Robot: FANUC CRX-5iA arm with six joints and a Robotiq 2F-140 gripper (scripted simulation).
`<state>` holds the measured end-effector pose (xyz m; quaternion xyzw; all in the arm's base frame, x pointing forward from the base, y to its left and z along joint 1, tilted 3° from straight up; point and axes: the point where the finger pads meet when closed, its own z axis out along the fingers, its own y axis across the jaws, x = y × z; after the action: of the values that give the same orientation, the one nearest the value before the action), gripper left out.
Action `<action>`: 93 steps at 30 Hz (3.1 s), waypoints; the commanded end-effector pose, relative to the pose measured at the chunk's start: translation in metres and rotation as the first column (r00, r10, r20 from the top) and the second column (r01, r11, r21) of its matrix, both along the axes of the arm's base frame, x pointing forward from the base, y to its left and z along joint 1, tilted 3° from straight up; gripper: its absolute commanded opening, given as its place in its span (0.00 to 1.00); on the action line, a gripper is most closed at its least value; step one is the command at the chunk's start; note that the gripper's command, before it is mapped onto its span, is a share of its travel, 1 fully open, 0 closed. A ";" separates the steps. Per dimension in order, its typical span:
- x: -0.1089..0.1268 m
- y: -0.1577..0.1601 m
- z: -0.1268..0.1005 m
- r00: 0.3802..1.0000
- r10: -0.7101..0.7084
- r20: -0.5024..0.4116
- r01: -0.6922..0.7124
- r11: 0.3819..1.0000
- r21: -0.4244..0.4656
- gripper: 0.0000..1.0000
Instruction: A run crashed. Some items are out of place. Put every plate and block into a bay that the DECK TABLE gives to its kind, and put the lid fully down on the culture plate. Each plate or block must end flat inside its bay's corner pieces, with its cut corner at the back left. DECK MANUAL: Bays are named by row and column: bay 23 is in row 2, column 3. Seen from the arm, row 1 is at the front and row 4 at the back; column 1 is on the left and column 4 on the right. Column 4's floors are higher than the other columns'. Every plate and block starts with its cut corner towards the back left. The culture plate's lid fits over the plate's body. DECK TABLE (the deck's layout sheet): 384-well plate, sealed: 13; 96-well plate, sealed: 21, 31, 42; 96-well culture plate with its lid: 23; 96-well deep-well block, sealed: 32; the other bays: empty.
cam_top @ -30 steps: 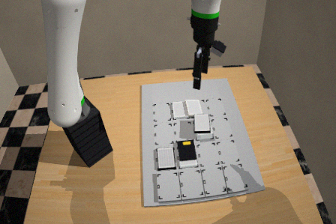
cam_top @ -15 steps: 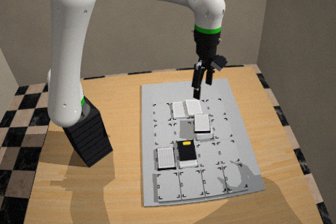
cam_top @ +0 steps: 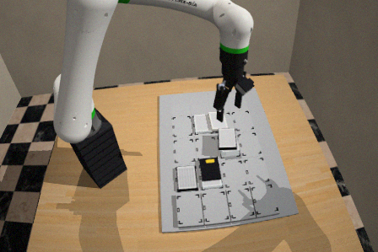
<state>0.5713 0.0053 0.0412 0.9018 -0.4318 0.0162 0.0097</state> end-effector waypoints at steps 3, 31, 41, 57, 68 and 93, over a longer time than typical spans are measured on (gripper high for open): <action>0.003 -0.001 -0.026 0.994 -0.108 0.010 0.108 0.994 -0.002 0.70; -0.004 -0.006 -0.132 0.872 -0.489 0.031 0.489 0.872 0.012 0.70; -0.011 -0.008 -0.162 0.810 -0.585 0.035 0.585 0.811 0.019 0.70; -0.015 -0.009 -0.178 0.782 -0.622 0.036 0.622 0.783 0.023 0.70; -0.034 -0.023 -0.179 0.782 -0.622 0.036 0.622 0.783 0.023 1.00; -0.101 -0.074 -0.181 0.782 -0.622 0.036 0.622 0.783 0.022 1.00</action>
<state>0.4736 -0.0654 -0.1403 0.7086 -0.7051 0.0278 0.0023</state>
